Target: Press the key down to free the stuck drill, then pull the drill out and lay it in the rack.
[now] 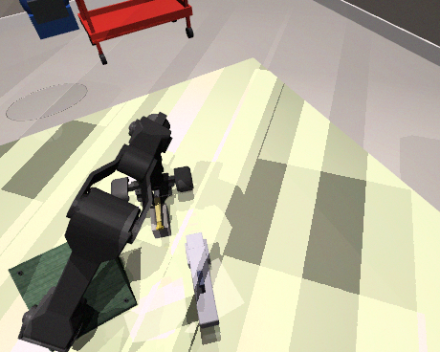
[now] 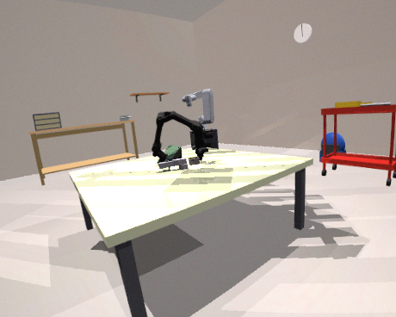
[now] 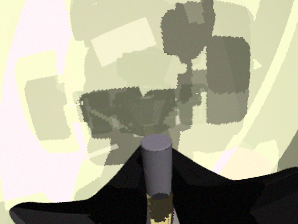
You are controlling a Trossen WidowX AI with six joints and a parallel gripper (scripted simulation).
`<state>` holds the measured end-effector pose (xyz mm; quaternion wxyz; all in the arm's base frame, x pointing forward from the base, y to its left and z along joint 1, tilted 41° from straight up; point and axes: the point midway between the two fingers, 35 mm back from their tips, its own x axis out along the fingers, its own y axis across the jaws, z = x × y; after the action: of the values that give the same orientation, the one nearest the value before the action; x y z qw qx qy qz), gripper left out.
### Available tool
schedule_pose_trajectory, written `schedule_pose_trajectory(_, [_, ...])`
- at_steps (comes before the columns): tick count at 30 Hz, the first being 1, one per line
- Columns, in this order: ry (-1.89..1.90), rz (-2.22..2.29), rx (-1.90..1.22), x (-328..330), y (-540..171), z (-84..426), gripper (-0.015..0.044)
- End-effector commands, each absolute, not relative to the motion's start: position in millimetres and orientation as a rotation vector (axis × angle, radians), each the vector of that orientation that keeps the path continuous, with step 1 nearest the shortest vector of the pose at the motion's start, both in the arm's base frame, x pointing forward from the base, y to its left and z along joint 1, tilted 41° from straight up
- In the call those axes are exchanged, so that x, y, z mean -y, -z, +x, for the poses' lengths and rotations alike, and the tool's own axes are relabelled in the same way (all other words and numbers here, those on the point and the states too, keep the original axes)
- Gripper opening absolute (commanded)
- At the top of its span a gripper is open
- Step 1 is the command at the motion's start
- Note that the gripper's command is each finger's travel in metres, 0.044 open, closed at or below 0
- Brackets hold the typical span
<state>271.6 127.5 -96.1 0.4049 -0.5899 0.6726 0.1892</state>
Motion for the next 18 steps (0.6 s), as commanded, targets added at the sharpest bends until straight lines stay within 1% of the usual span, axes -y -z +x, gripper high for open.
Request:
schedule_pose_trajectory(1, [-0.481,-1.498,-1.700,-122.9,100.3,270.8,0.0000])
schedule_pose_trajectory(9, [-0.480,-1.499,-1.700,-118.2,105.4,270.1,0.0000])
schedule_pose_trajectory(18, [-0.482,-1.493,-1.693,-124.2,101.6,271.3,0.0236])
